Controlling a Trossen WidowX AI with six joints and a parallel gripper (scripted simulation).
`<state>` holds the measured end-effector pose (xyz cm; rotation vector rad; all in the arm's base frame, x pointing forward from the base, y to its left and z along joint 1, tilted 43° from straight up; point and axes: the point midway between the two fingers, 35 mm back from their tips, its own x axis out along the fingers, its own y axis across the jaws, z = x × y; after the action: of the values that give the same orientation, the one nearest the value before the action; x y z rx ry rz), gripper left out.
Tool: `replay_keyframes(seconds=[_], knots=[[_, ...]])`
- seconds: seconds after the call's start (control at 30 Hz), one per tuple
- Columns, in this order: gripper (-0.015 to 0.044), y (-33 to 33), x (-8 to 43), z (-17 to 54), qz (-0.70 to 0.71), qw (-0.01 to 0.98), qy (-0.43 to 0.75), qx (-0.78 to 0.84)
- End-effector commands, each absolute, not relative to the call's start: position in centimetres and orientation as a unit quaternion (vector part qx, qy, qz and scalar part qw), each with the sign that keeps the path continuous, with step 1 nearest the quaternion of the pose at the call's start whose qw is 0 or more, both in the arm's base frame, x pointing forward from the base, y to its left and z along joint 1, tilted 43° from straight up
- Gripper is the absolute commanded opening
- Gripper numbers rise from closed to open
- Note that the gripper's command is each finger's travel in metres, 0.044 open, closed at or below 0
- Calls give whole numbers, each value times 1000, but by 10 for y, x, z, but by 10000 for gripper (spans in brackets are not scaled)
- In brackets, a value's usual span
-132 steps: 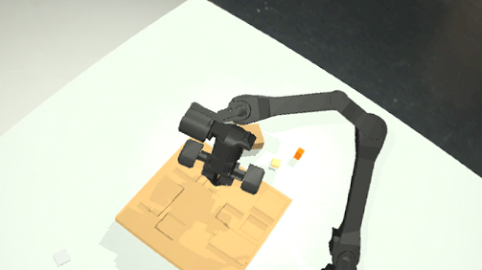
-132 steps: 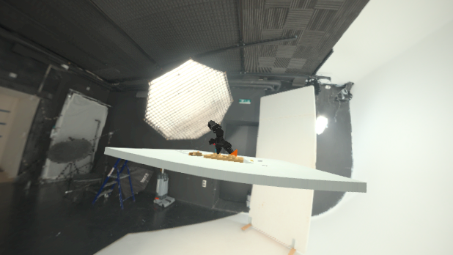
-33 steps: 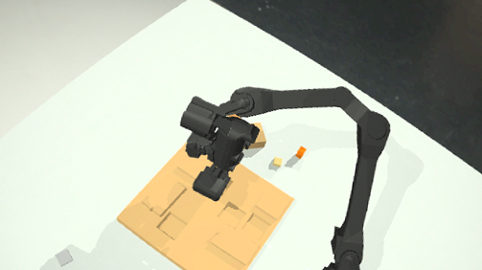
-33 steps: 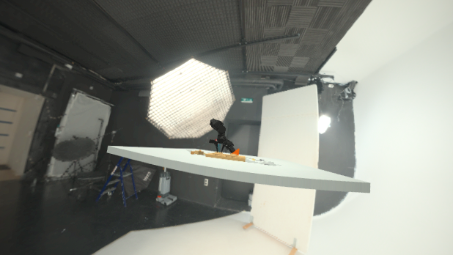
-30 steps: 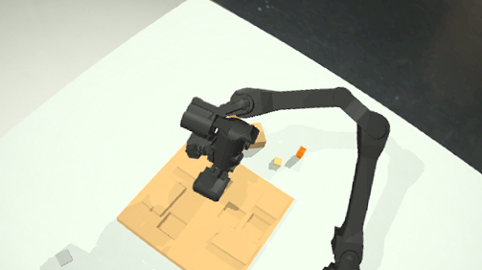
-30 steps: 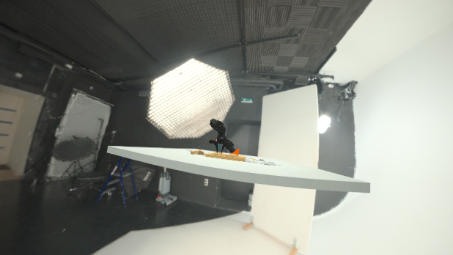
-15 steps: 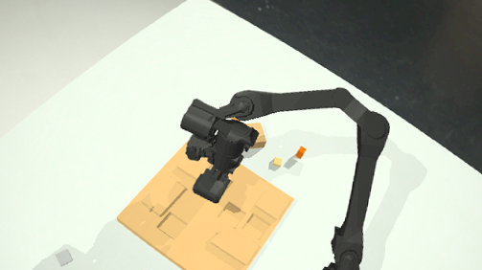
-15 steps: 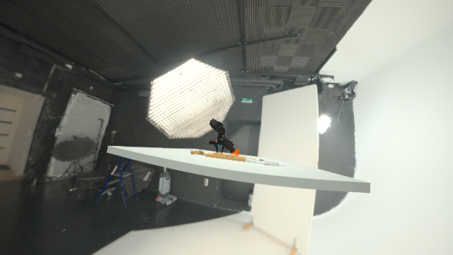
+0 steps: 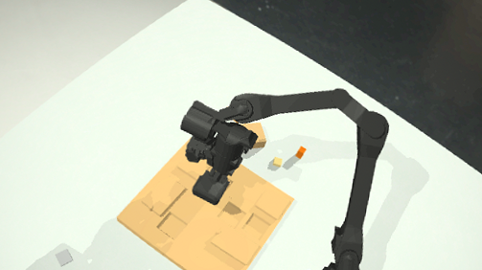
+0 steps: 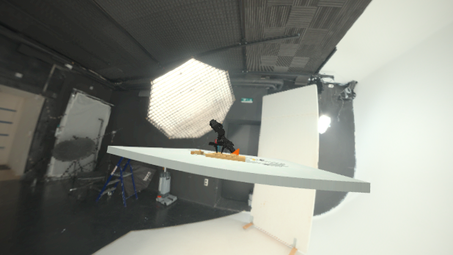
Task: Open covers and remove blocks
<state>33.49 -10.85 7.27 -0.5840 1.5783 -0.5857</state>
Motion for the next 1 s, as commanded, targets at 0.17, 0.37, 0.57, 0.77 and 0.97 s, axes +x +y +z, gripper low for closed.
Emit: replay_keyframes(seconds=[0.17,0.37,0.57,0.77,0.97], knots=[[104,-109,335,73,-256,629,689,-255],[80,-108,335,73,-256,629,689,-255],[80,-104,336,78,-255,628,689,-255],[80,-98,337,84,-255,628,689,-256],[80,-93,337,89,-255,628,690,-256]])
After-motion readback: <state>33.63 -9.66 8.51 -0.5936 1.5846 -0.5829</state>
